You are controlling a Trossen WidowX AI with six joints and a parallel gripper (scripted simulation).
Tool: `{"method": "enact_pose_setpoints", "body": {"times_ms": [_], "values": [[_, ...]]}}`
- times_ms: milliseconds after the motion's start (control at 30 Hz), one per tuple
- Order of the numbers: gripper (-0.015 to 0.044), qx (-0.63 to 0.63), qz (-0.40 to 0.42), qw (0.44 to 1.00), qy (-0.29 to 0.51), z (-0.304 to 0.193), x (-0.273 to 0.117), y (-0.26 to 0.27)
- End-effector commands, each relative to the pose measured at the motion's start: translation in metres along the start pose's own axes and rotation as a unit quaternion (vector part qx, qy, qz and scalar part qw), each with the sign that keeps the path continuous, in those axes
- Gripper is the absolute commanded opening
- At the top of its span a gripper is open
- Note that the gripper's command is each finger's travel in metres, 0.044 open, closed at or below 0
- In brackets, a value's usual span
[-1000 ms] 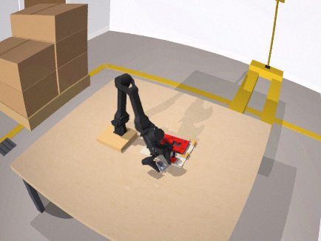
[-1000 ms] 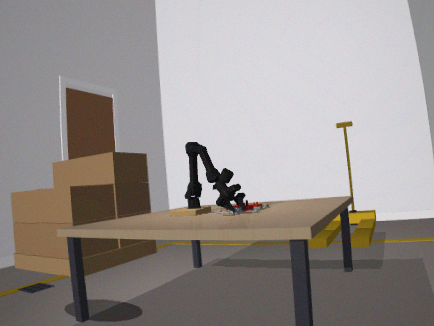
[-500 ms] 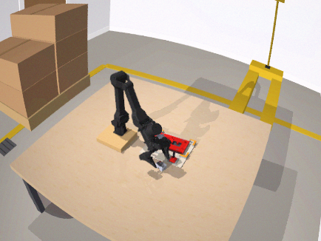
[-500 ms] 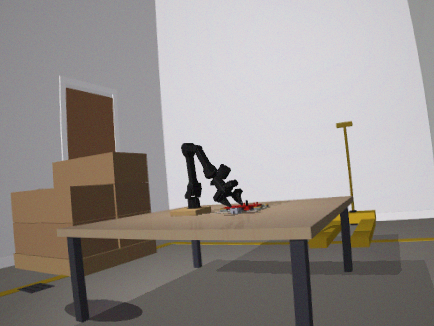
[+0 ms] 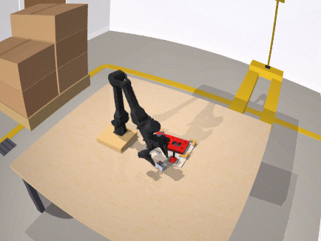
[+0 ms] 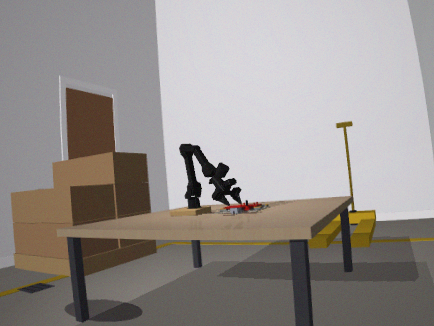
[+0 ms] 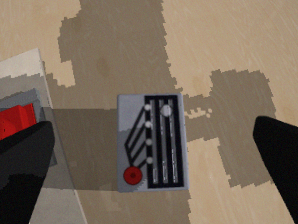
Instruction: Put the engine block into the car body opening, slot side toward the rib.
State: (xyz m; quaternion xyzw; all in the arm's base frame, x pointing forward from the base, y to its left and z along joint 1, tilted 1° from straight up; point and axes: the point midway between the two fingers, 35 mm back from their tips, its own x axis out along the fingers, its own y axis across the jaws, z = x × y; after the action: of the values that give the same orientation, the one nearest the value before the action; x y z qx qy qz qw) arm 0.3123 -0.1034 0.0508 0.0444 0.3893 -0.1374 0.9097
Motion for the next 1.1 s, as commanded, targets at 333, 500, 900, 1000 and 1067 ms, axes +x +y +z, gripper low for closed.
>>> {"method": "enact_pose_setpoints", "body": {"times_ms": [333,500,900,1000,1067], "values": [[0.044,0.059,-0.001,0.998,0.012,0.004,0.002,0.0],[0.044,0.144,-0.004,0.989,0.031,0.007,0.004,0.0],[0.044,0.339,-0.026,0.937,0.074,0.016,0.007,0.0],[0.044,0.386,-0.034,0.918,0.084,0.018,0.007,0.0],[0.044,0.417,-0.04,0.904,0.09,0.019,0.007,0.0]]}}
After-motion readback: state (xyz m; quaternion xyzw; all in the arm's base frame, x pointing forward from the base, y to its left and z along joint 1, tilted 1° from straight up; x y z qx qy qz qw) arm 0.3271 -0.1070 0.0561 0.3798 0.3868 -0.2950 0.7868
